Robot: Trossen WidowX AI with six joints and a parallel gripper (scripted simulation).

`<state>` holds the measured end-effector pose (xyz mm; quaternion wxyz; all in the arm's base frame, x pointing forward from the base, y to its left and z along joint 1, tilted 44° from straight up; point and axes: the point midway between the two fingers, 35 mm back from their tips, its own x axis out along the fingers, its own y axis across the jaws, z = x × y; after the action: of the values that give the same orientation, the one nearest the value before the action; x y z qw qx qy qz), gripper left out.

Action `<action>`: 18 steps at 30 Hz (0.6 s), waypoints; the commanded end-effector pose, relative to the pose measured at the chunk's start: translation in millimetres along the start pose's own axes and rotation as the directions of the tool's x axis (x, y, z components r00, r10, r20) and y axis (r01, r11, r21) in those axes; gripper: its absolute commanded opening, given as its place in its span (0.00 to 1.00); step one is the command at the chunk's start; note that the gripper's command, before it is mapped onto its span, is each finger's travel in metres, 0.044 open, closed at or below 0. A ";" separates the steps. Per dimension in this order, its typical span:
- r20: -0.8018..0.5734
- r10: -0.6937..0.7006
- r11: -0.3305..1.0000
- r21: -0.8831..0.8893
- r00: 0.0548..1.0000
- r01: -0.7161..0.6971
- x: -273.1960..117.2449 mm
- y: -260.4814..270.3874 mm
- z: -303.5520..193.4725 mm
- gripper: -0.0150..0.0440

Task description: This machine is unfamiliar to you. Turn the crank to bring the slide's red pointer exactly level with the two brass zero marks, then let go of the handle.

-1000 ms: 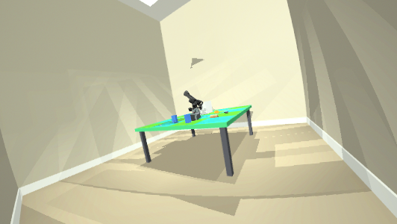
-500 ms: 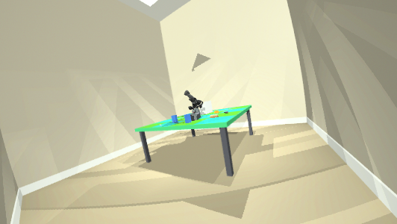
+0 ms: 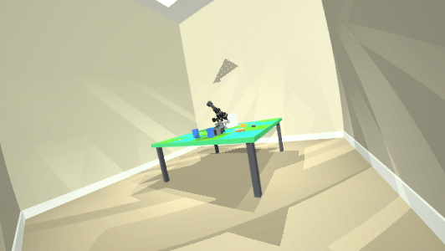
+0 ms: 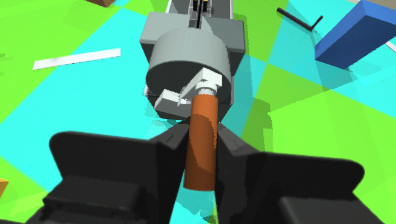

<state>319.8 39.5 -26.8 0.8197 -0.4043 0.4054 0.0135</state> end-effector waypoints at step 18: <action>0.006 0.008 1.000 -0.009 1.000 -0.008 -3.1 18.4 2.3 0.25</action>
<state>316.2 47.4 -31.2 0.8201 -0.4055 0.4036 0.0067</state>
